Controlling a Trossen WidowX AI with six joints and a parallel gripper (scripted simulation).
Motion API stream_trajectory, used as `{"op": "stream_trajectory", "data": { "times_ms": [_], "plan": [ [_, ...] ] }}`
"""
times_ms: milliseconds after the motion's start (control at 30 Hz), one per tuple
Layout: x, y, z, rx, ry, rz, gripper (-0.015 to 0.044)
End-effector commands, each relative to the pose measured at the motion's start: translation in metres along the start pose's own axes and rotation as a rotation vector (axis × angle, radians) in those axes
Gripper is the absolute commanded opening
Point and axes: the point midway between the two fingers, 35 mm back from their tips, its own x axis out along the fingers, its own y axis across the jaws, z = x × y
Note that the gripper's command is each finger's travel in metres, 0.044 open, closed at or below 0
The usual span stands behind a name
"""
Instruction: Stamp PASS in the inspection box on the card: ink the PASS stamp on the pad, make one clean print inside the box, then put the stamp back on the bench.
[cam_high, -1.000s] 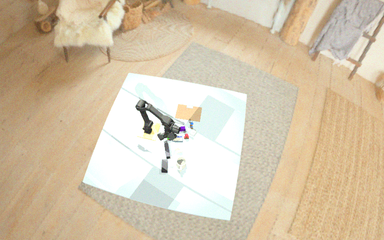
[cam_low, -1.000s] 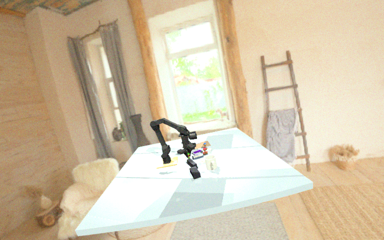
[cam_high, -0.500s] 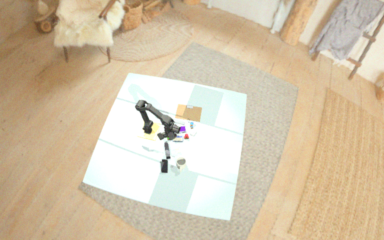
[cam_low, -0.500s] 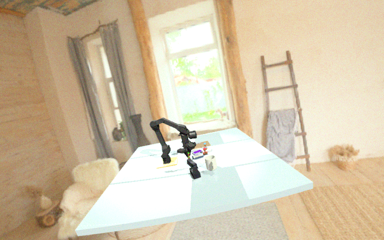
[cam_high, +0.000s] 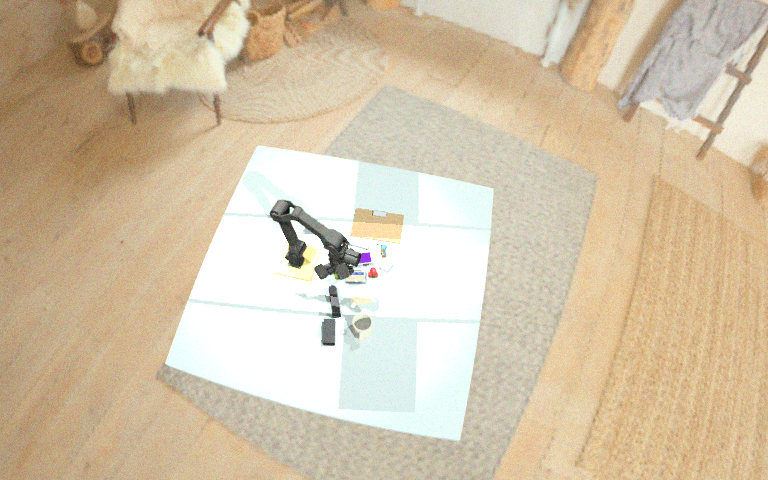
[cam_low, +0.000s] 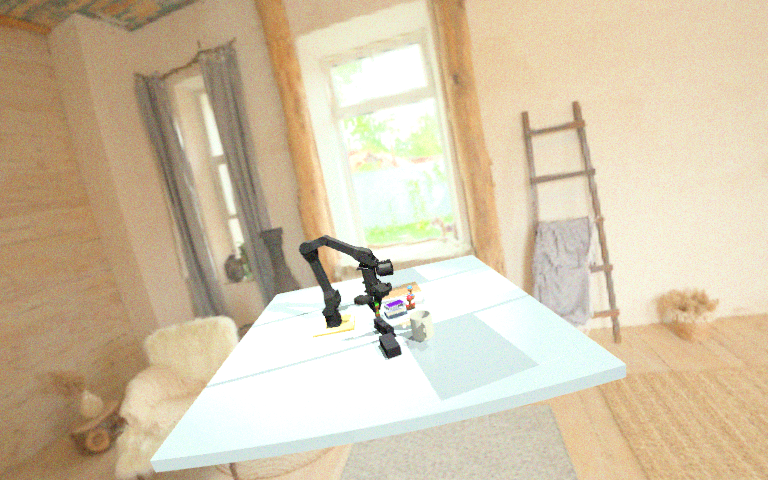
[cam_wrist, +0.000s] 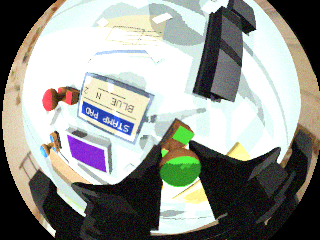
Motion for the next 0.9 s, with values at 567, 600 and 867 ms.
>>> {"op": "stream_trajectory", "data": {
  "times_ms": [567,600,867],
  "plan": [
    [-0.011,0.001,0.001,-0.003,-0.001,0.002,0.0000],
    [-0.011,0.001,0.001,-0.003,-0.001,0.002,0.0000],
    [-0.015,0.000,0.001,-0.003,-0.001,0.002,0.0000]
  ]
}}
